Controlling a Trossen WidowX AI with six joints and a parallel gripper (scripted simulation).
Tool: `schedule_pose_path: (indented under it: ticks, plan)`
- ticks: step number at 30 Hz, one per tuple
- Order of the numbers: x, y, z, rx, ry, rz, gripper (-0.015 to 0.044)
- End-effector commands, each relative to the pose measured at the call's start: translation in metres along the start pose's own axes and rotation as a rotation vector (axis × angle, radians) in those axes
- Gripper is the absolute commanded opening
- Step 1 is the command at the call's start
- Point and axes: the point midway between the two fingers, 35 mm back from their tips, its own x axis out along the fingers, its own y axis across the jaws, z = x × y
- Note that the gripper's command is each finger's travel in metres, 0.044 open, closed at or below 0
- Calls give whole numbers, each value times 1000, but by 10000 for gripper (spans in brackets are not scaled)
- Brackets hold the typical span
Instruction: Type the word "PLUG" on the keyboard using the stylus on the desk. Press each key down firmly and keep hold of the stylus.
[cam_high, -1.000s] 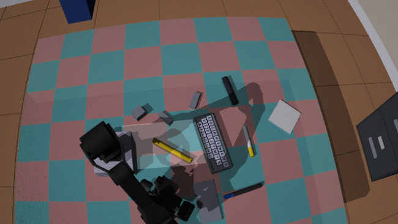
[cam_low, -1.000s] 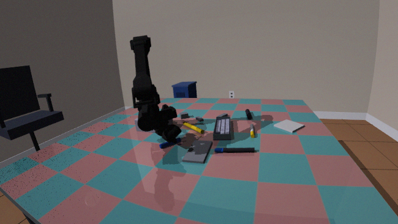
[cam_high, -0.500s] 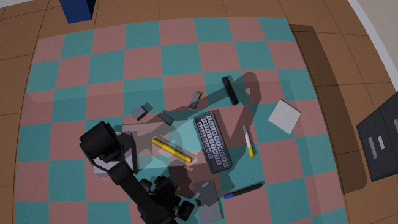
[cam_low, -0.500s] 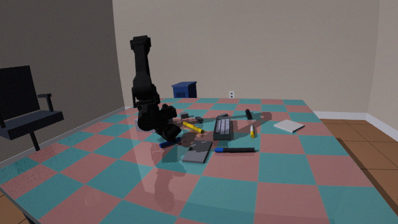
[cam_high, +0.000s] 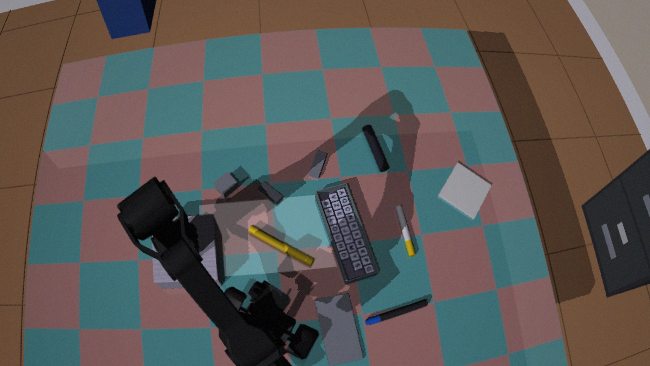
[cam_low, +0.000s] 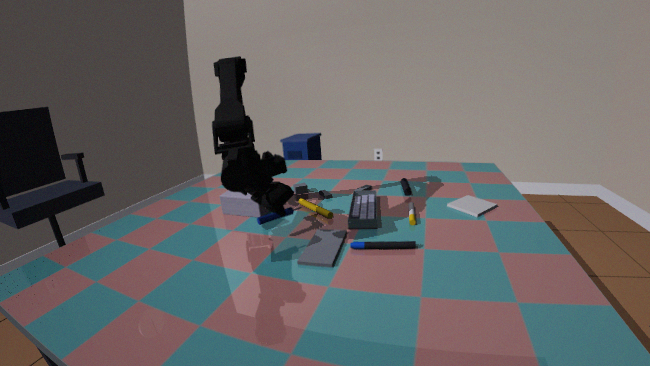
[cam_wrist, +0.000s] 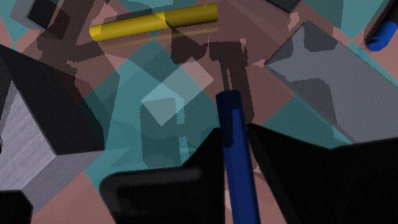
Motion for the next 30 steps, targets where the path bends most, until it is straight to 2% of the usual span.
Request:
schedule_pose_path:
  ticks: [1,14,30]
  plan:
    - [-3,-2,1,0,3,-7,0]
    - [16,-7,13,-61,137,131,0]
    - [31,-26,30,-183,471,275,0]
